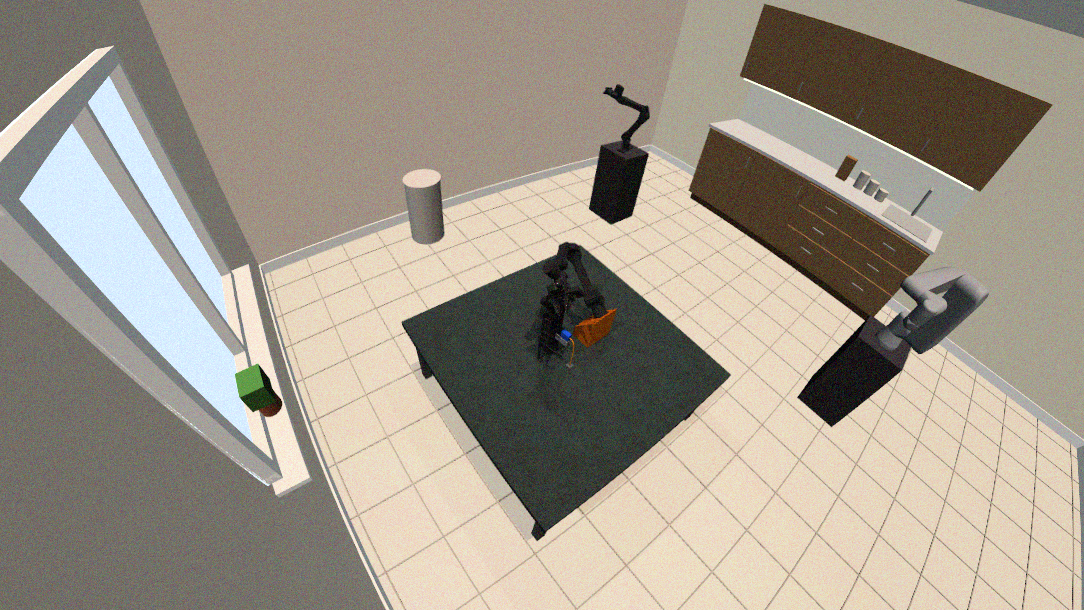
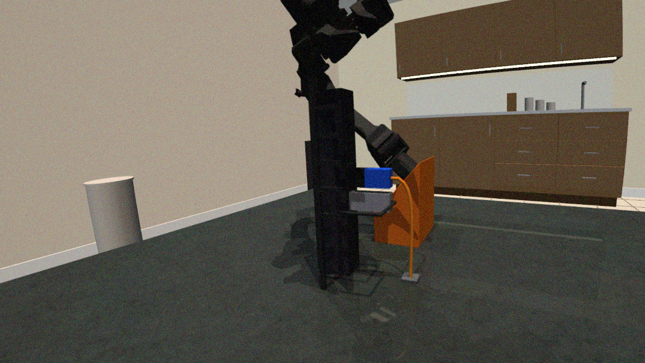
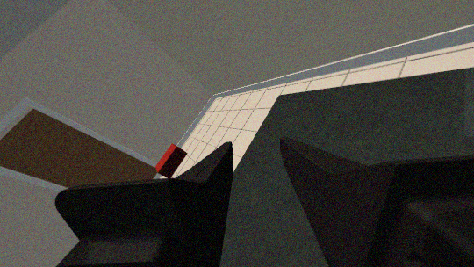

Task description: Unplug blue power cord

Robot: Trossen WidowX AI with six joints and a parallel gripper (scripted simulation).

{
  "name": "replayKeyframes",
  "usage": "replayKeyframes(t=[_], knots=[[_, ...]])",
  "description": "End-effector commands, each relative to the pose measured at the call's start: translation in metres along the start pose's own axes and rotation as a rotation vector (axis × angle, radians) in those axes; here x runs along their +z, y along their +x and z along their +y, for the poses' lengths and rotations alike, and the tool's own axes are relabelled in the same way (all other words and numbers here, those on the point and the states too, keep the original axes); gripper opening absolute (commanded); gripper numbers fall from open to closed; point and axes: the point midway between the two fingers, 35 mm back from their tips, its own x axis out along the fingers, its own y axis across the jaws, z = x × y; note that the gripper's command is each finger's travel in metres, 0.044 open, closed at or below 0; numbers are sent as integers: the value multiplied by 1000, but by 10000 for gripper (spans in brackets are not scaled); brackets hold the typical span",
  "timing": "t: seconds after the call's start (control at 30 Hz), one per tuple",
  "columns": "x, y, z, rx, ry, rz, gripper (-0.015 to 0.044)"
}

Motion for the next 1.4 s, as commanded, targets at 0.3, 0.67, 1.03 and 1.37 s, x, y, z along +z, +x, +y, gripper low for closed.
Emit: replayKeyframes(t=[0.3,0.67,1.03,1.37], knots=[[-116,51,4,-76,-646,675,160],[-201,38,-43,49,-1155,1402,160],[-203,38,-43,55,-1164,1417,160],[-199,28,-52,55,-1165,1417,160]])
